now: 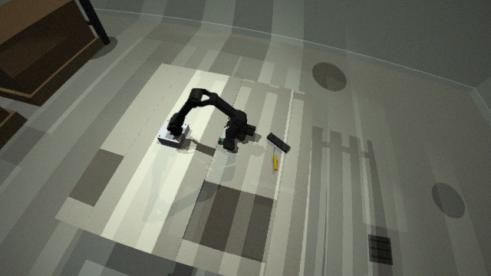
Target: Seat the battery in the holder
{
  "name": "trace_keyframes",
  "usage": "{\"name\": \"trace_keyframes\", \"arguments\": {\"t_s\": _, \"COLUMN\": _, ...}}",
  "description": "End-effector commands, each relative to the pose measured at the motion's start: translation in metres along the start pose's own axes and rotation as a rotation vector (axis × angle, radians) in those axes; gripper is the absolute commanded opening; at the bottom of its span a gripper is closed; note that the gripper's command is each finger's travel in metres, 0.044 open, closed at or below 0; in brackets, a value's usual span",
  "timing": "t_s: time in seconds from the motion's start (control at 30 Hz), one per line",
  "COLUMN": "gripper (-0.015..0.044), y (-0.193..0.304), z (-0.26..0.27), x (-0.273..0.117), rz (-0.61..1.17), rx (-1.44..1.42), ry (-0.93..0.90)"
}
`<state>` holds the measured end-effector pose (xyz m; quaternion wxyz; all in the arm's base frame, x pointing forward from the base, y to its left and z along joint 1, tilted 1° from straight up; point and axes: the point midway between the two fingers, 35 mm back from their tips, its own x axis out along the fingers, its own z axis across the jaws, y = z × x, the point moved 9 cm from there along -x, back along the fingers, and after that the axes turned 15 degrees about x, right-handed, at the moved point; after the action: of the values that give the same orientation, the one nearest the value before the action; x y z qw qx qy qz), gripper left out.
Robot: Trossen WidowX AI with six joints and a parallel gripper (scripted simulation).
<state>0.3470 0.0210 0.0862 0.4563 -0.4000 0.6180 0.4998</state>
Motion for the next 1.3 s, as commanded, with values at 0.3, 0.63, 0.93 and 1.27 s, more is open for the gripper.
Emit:
{"name": "trace_keyframes", "arguments": {"t_s": 0.3, "gripper": 0.0084, "y": 0.004, "z": -0.001, "x": 0.000, "rz": -0.086, "rx": -0.002, "ry": -0.023}}
{"name": "trace_keyframes", "arguments": {"t_s": 0.63, "gripper": 0.0084, "y": 0.009, "z": -0.002, "x": 0.002, "rz": -0.129, "rx": -0.002, "ry": -0.035}}
{"name": "trace_keyframes", "arguments": {"t_s": 0.93, "gripper": 0.0084, "y": 0.012, "z": -0.003, "x": 0.004, "rz": -0.159, "rx": -0.001, "ry": -0.042}}
{"name": "trace_keyframes", "arguments": {"t_s": 1.27, "gripper": 0.0084, "y": 0.015, "z": -0.004, "x": 0.005, "rz": -0.158, "rx": -0.001, "ry": -0.041}}
